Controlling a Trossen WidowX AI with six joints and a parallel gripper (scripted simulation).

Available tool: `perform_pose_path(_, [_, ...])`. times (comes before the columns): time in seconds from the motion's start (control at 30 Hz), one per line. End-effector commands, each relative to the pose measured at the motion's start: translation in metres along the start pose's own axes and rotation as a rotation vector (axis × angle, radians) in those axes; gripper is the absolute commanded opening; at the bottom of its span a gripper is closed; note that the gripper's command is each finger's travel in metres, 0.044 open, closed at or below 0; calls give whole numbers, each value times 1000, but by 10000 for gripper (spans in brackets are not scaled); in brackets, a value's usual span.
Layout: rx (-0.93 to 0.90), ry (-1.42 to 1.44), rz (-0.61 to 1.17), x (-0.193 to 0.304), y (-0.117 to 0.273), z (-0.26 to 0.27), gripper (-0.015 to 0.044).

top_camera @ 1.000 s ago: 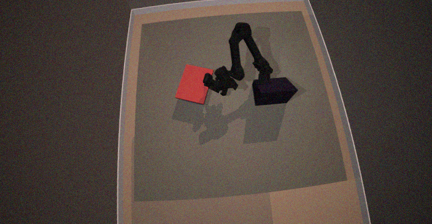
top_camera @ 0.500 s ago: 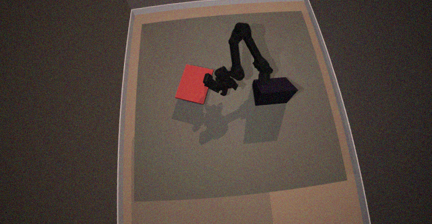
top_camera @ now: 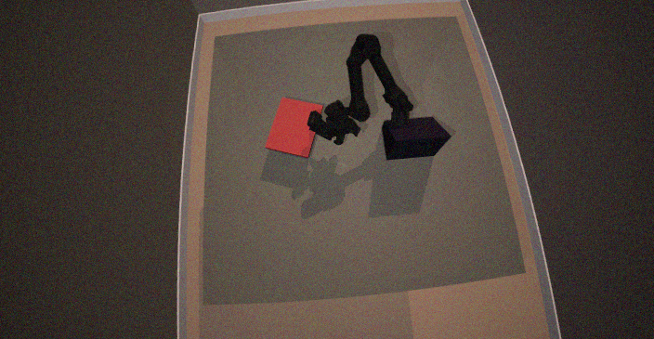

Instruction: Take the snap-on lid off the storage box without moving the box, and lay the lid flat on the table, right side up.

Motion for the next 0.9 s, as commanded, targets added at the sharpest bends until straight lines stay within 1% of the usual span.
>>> perform_pose_path(0.0, [-4, -2, 1, 0, 2, 2, 0])
perform_pose_path(0.87, [-4, -2, 1, 0, 6, 6, 0])
Point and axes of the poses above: the point midway between the two fingers, 35 mm back from their tips, its own y axis back along the fingers, its own z axis across the jaws, x = y × z, the point moved 10 cm from there along y, back along the fingers, and after that the axes turned 7 degrees about -y, right-handed, at the moved point
